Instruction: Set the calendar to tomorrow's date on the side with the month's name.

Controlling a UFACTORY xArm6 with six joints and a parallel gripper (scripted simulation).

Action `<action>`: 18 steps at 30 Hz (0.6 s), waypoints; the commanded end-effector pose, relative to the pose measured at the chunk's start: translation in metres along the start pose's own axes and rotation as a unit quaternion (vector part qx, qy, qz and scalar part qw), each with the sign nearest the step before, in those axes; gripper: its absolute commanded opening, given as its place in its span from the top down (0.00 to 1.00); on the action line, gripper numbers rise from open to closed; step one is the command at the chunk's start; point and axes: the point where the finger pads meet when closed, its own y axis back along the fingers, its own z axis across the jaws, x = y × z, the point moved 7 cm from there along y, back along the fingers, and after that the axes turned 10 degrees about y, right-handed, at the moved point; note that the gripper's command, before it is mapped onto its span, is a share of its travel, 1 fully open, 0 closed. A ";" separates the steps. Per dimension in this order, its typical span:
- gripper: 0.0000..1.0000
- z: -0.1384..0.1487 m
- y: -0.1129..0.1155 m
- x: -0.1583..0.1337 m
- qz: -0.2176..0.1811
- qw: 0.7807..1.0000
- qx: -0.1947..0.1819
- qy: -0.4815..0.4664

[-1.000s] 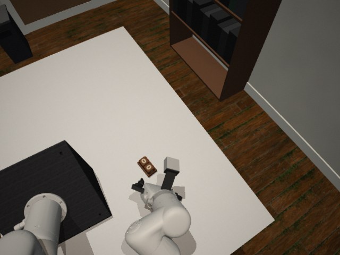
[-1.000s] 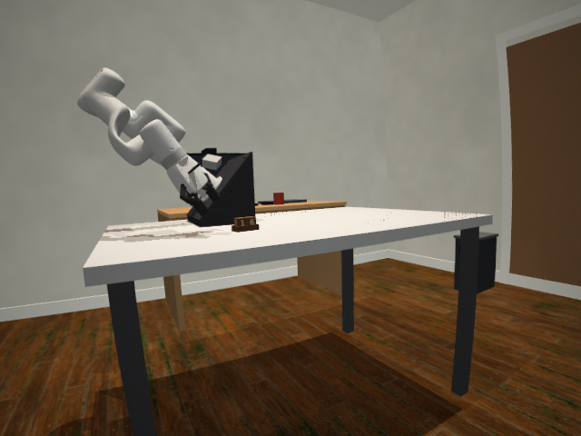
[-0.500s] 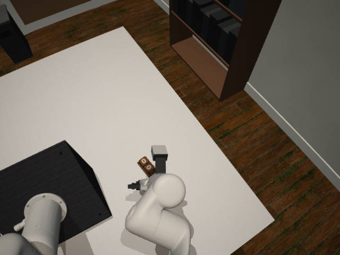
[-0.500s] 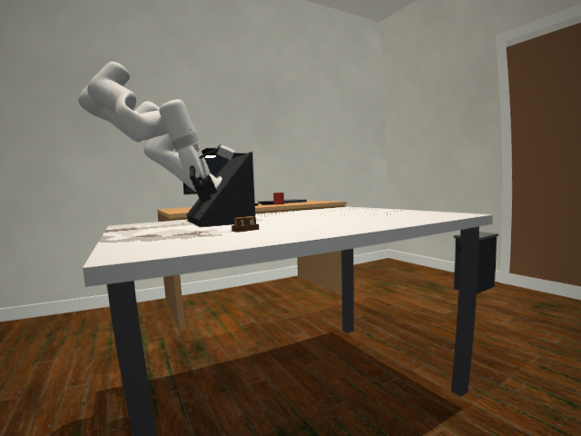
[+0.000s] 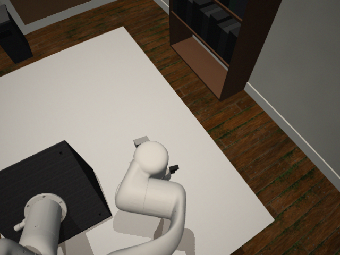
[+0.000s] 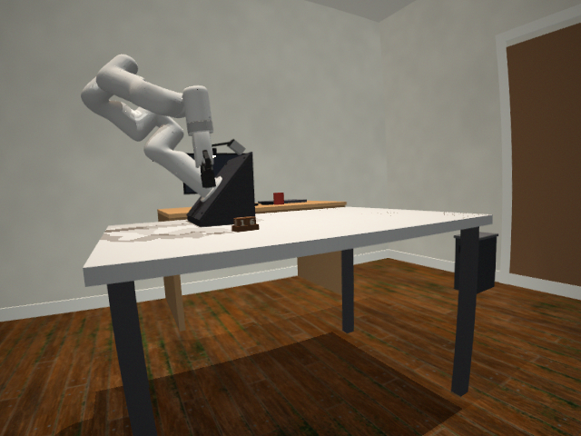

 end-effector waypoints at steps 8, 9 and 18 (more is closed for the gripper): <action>0.00 -0.001 0.013 0.010 -0.059 0.996 -0.006 0.074; 0.00 -0.001 0.013 0.010 -0.059 0.996 -0.006 0.074; 0.00 -0.001 0.013 0.010 -0.059 0.996 -0.006 0.074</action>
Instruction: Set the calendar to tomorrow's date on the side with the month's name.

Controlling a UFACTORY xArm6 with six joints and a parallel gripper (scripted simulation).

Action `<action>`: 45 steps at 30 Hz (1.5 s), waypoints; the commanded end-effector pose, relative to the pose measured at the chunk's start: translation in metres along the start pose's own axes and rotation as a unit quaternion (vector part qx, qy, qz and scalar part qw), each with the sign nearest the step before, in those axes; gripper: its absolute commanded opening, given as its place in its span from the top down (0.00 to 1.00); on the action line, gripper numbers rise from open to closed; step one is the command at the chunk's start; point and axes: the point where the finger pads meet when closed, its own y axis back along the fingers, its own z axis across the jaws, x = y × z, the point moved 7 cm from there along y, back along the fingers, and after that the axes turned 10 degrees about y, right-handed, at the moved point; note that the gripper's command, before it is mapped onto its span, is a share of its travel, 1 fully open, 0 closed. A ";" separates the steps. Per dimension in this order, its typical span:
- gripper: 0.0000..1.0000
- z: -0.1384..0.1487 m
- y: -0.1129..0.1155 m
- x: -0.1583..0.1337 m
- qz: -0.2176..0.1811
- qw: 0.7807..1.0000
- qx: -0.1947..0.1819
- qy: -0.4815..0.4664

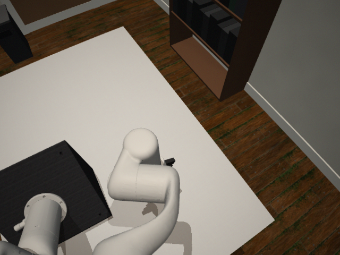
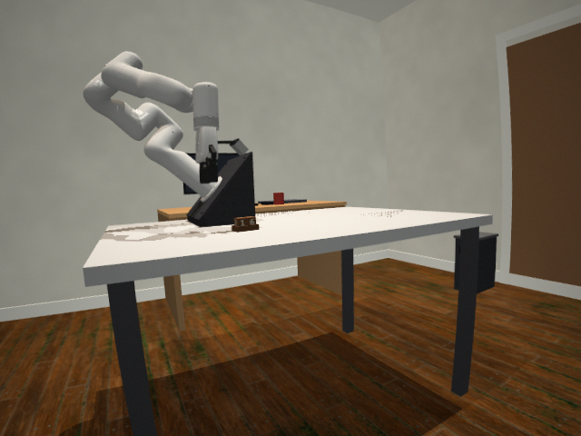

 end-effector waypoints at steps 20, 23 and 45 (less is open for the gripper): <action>0.00 0.005 -0.002 0.006 0.000 0.990 -0.002 0.140; 0.00 0.006 -0.002 0.008 -0.001 0.984 -0.002 0.178; 0.00 0.013 -0.008 0.020 -0.001 0.897 -0.001 0.442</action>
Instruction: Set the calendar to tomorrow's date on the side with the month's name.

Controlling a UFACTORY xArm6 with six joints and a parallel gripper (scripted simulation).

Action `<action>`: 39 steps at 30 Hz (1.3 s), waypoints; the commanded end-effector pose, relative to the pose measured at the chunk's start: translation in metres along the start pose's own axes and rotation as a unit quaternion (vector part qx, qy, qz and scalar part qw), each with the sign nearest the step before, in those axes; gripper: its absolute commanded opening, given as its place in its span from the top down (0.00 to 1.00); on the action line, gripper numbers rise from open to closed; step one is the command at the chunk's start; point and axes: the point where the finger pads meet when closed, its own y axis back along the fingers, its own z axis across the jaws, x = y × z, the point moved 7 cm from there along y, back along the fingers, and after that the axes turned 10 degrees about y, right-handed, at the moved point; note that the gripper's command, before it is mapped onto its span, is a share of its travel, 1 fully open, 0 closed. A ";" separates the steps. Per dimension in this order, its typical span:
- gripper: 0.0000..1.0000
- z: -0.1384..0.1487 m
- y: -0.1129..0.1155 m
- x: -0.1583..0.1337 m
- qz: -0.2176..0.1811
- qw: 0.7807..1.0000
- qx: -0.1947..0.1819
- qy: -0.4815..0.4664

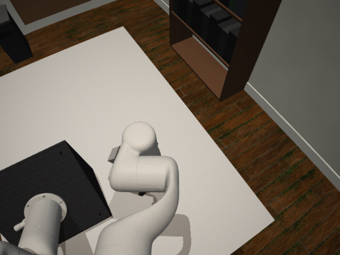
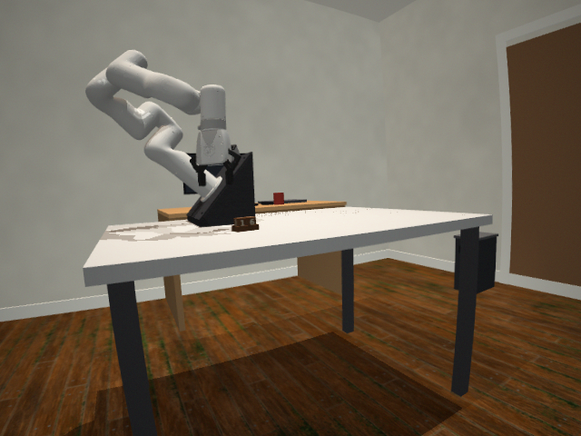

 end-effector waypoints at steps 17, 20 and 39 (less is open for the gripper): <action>0.00 0.015 -0.006 0.003 0.003 0.958 -0.002 0.288; 0.00 0.016 -0.006 0.003 0.003 0.951 -0.002 0.309; 0.00 0.030 -0.013 0.008 0.002 0.836 -0.003 0.549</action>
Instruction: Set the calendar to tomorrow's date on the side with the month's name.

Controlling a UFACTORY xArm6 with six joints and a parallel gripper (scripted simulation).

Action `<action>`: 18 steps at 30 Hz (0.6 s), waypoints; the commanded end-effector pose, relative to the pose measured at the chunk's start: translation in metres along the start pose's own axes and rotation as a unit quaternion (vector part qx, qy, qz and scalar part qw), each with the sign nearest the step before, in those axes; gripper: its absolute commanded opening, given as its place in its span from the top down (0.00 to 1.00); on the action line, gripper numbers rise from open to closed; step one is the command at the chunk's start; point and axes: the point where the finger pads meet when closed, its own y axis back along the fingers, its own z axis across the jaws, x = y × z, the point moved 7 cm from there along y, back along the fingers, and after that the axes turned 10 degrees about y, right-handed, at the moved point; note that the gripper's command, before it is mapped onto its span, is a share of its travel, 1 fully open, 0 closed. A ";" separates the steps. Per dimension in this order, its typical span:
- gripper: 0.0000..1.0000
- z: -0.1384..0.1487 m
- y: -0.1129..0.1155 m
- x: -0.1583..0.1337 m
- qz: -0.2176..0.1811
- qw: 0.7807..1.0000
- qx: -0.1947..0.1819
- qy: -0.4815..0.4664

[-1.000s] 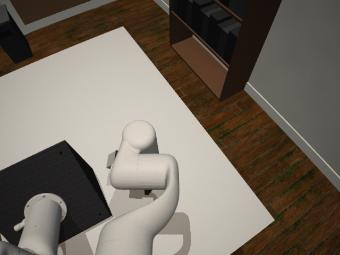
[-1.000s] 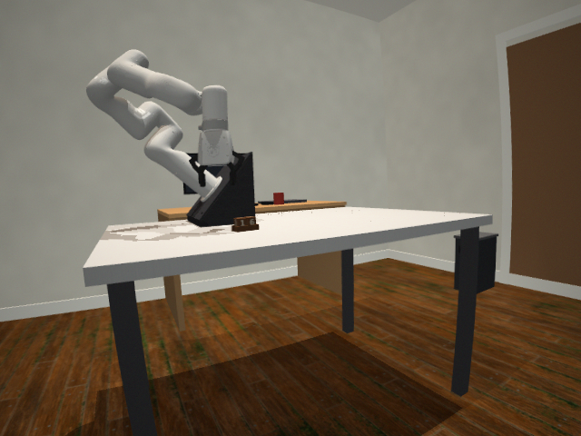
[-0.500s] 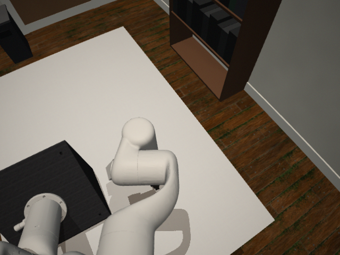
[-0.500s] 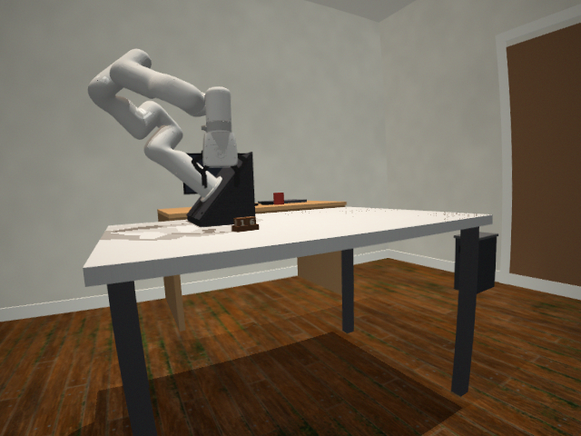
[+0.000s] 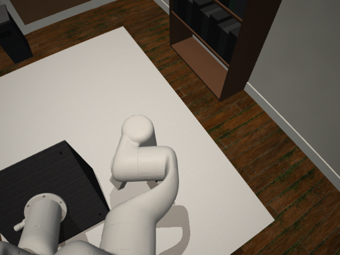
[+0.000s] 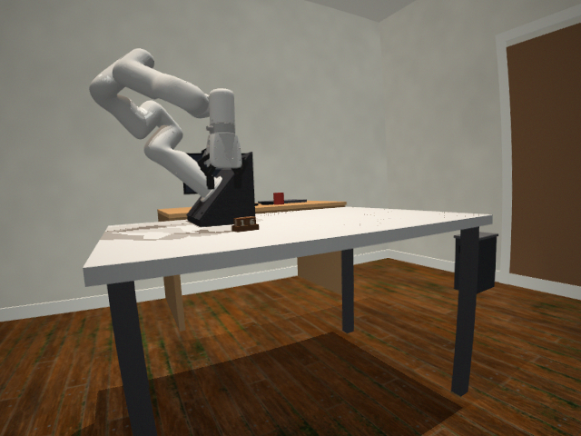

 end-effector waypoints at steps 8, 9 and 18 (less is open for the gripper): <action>0.00 0.007 -0.003 -0.007 0.000 0.984 -0.004 0.177; 0.00 0.007 -0.004 -0.007 0.000 0.982 -0.004 0.190; 0.00 0.012 -0.007 -0.011 0.000 0.952 -0.004 0.308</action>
